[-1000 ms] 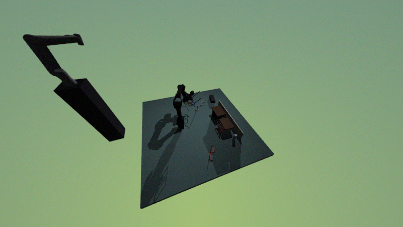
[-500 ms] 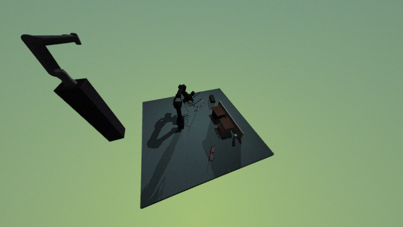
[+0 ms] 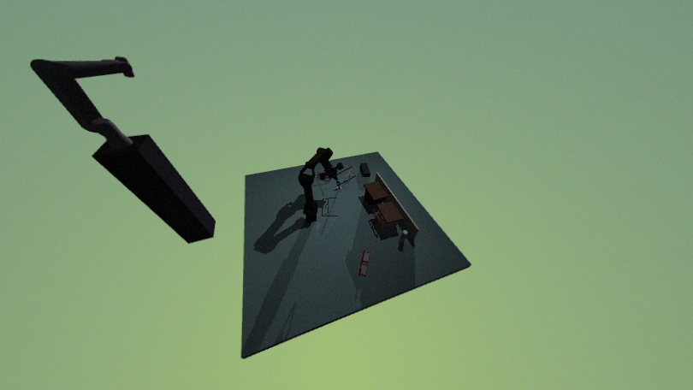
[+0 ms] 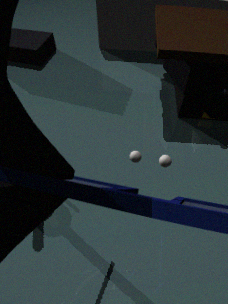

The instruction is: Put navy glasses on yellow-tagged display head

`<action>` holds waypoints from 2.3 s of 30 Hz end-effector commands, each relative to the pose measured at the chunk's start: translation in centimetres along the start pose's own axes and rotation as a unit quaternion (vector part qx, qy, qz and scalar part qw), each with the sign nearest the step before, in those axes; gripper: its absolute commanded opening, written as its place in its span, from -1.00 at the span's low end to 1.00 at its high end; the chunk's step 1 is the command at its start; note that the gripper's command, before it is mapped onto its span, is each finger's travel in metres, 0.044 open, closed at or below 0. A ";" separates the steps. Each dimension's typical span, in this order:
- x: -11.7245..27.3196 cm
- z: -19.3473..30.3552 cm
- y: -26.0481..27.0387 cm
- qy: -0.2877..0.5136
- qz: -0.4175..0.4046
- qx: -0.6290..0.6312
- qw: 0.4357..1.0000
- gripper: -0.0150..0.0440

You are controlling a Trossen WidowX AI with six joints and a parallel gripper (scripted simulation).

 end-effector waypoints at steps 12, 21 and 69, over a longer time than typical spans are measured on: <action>-4.0 -2.7 3.7 -0.019 0.109 0.047 0.993 -0.49; -6.2 -5.0 5.6 -0.004 0.171 0.067 0.983 -0.49; -12.6 -9.1 6.2 0.059 0.239 0.086 0.965 -0.49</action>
Point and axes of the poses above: the point midway between the two fingers, 35 mm back from their tips, its own x axis back along the fingers, its own y axis across the jaws, z = x × y, the point moved 10 cm from there along x, back along the fingers, and after that the axes turned 14 degrees about -x, right-handed, at the moved point
